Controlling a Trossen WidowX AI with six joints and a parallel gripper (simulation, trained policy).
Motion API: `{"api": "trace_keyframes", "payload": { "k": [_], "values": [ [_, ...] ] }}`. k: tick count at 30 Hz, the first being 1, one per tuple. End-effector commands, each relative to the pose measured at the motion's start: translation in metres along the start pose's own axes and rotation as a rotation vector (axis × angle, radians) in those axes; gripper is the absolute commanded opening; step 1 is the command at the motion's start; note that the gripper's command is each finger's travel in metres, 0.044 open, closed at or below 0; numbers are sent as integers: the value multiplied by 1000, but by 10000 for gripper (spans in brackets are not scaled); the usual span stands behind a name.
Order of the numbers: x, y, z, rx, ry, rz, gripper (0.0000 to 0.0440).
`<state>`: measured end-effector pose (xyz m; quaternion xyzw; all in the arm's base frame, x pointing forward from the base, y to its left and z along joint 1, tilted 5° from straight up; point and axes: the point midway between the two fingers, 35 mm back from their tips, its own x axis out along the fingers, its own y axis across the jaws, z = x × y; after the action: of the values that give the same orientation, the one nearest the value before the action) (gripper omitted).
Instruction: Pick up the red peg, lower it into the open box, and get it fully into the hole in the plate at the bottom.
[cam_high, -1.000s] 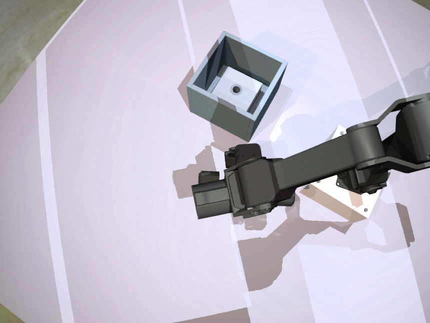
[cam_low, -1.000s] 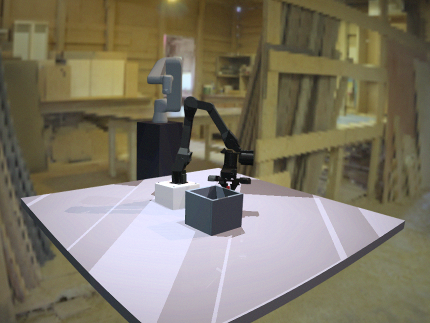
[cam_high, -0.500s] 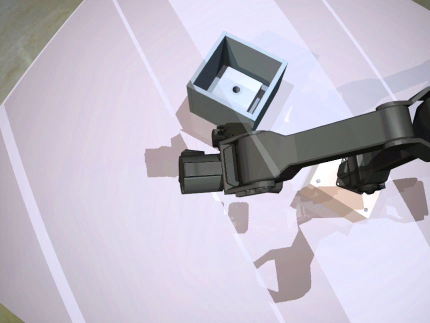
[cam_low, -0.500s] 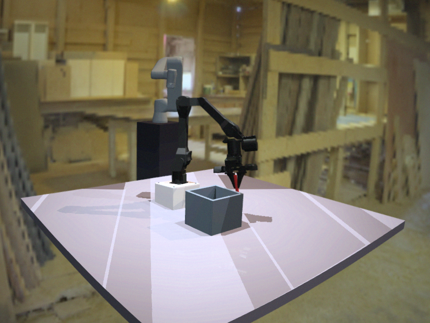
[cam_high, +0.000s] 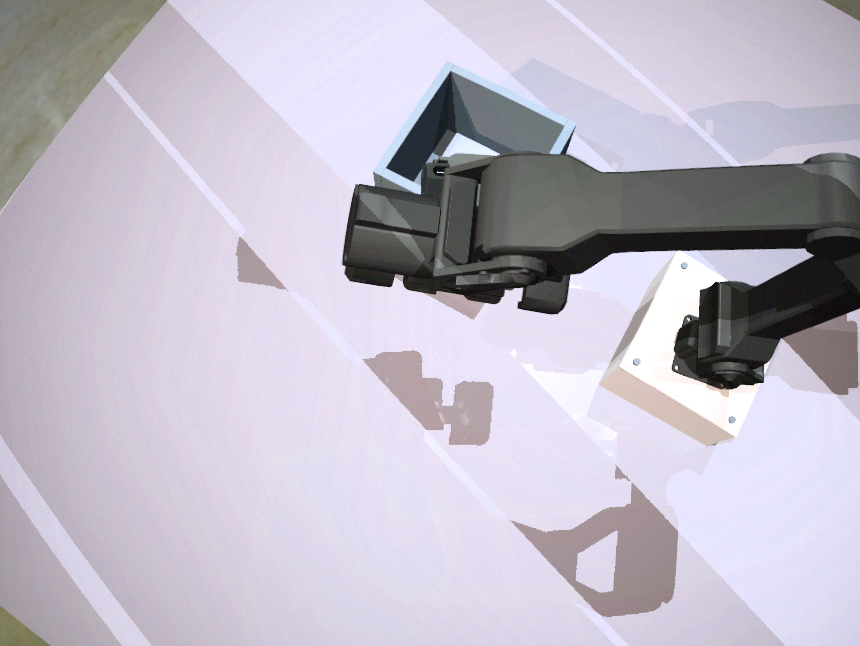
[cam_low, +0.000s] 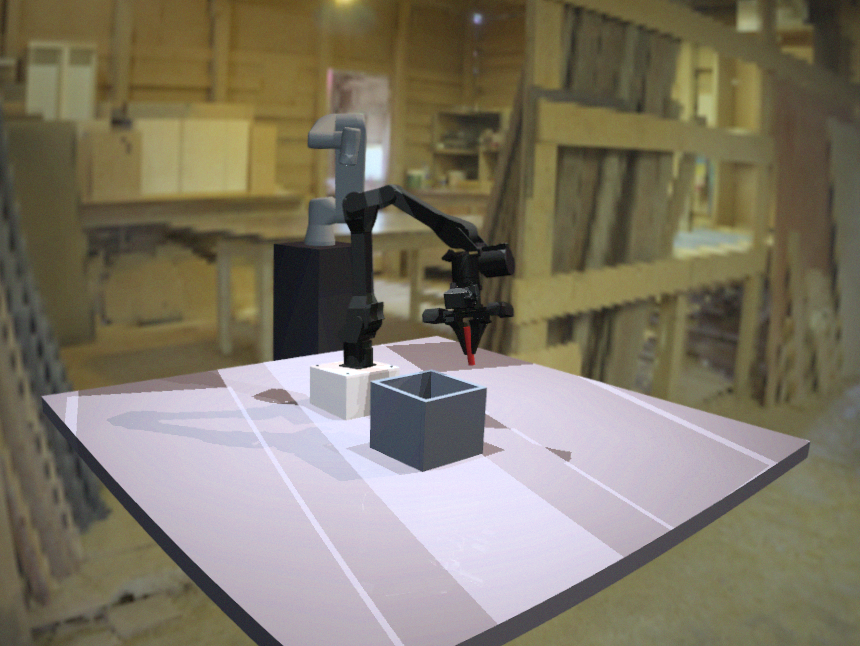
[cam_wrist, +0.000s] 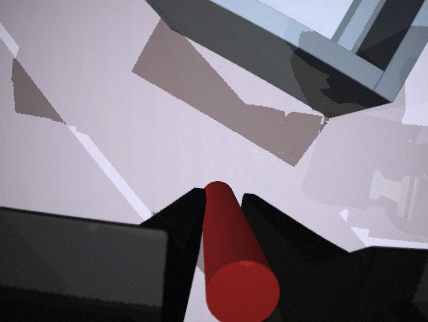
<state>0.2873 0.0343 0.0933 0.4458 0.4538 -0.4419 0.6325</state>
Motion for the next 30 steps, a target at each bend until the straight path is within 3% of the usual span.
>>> {"api": "trace_keyframes", "payload": {
  "k": [1,30],
  "values": [
    [-6,0,17,10,-14,-13,0],
    [18,-17,107,100,4,-108,0]
  ]
}}
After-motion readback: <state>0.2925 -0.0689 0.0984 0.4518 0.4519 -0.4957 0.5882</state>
